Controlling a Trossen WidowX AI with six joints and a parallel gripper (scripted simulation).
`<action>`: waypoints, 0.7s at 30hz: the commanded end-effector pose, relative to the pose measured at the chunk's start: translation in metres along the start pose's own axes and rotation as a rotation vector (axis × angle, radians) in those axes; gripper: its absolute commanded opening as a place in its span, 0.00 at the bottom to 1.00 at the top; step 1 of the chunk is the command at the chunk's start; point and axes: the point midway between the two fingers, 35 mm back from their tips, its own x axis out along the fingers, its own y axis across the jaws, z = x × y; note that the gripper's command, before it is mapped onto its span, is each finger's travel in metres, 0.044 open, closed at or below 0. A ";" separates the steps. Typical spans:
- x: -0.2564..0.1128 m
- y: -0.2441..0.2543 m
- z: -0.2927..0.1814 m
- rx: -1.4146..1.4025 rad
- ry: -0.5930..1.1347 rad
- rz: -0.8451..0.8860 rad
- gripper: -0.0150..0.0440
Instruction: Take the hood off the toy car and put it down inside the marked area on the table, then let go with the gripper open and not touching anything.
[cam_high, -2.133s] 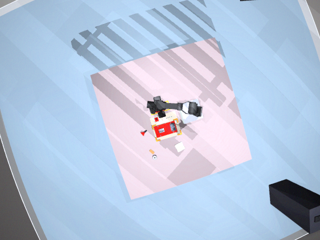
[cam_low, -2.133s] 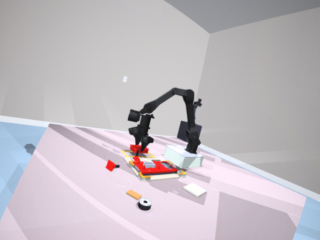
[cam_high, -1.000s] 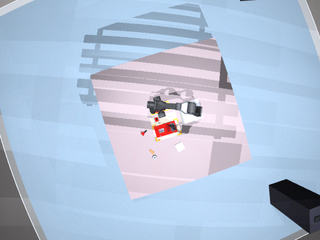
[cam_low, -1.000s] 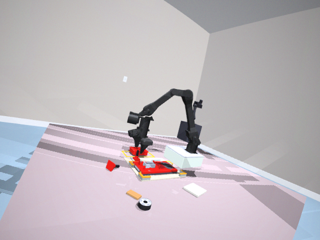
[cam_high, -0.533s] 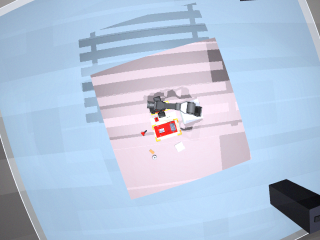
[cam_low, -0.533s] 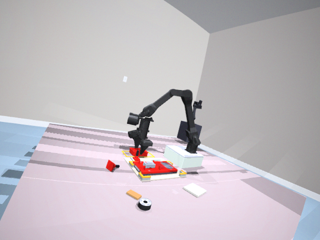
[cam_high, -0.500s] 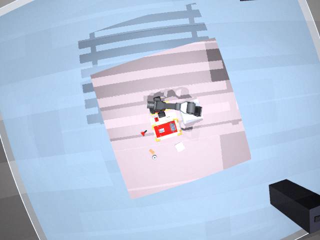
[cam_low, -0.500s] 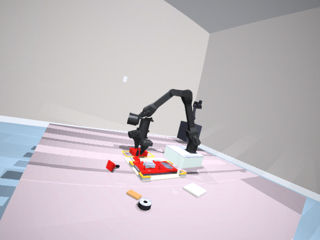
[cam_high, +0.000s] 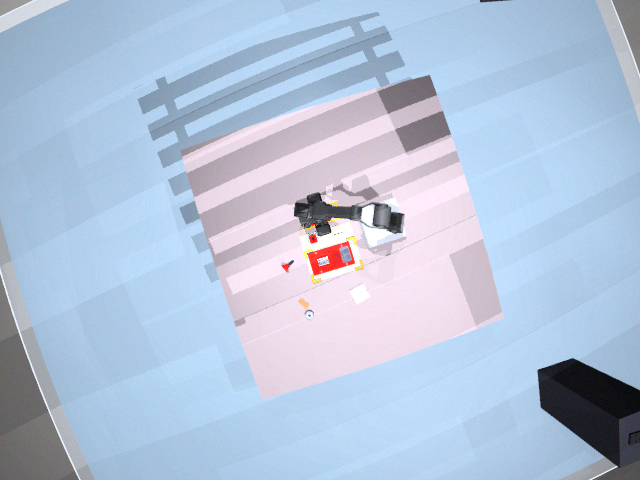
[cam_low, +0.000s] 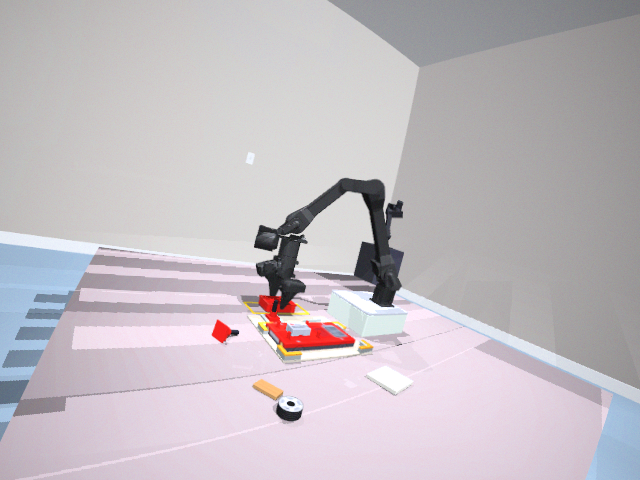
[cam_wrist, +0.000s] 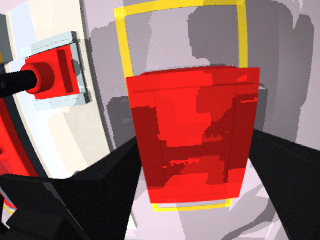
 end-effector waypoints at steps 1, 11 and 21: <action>0.000 0.000 0.000 0.000 0.000 0.000 0.97; -0.071 0.000 0.002 0.000 0.013 -0.006 1.00; -0.073 0.001 0.002 0.000 0.014 -0.007 1.00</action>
